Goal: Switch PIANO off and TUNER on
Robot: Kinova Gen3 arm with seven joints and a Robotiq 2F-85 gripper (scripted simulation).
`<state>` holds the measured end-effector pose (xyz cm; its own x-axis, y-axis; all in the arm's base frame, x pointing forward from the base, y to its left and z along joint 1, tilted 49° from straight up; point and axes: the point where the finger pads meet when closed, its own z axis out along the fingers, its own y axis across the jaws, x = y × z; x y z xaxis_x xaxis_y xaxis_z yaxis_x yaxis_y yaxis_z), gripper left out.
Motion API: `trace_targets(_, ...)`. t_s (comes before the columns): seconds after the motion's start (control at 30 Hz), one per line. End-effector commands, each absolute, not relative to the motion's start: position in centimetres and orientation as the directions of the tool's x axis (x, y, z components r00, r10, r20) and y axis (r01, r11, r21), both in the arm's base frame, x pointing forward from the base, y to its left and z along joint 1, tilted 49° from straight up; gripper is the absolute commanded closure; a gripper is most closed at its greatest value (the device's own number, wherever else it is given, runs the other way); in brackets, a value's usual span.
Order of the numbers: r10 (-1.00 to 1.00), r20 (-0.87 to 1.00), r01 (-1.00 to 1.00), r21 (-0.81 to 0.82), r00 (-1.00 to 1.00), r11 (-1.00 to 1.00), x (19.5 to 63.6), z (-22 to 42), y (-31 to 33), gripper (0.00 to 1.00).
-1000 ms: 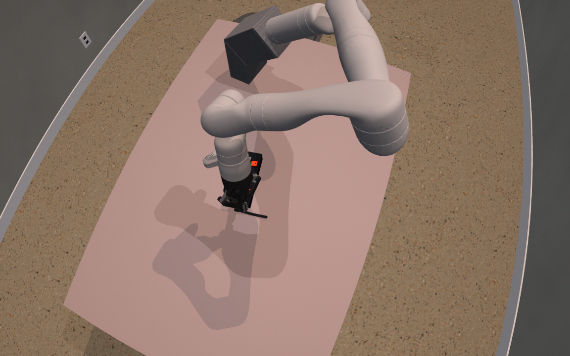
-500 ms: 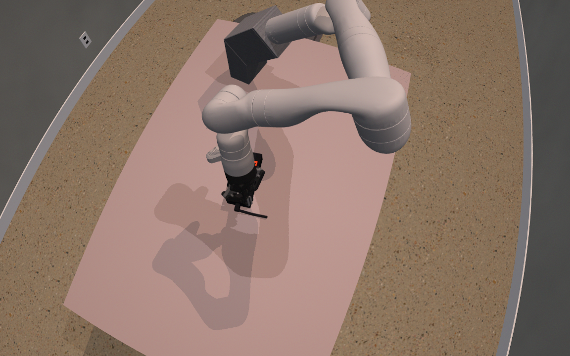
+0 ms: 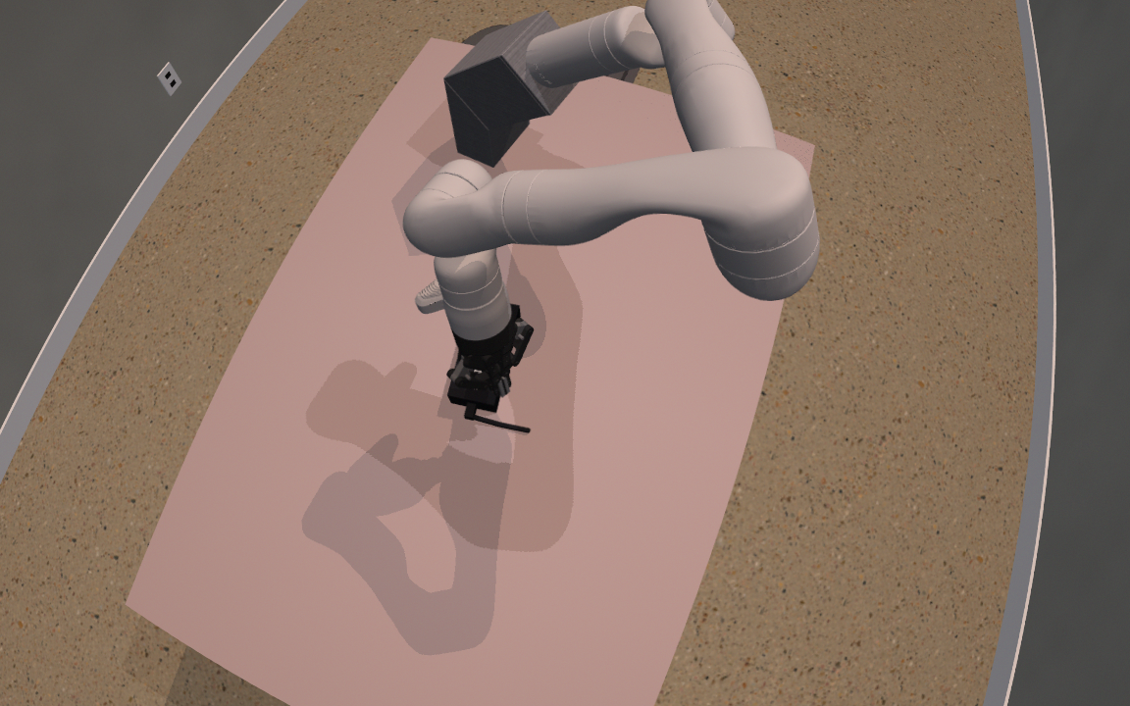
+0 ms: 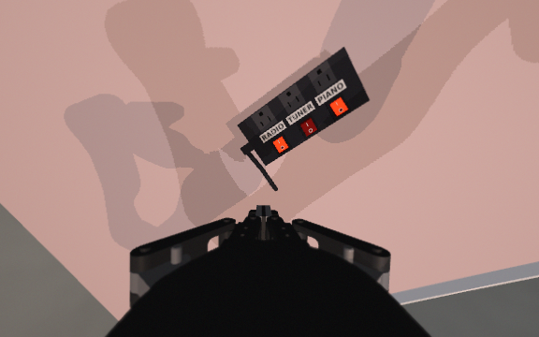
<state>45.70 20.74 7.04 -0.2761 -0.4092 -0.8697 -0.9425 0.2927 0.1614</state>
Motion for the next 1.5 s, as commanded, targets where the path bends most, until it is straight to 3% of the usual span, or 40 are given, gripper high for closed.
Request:
trace_targets(0.0,-0.408,-0.869,-0.943,0.165,-0.278,0.290,45.4,7.3,20.6,1.00)
trace_targets(1.47,-0.410,-0.862,-0.947,0.211,-0.298,0.244,42.6,8.1,20.3,1.00)
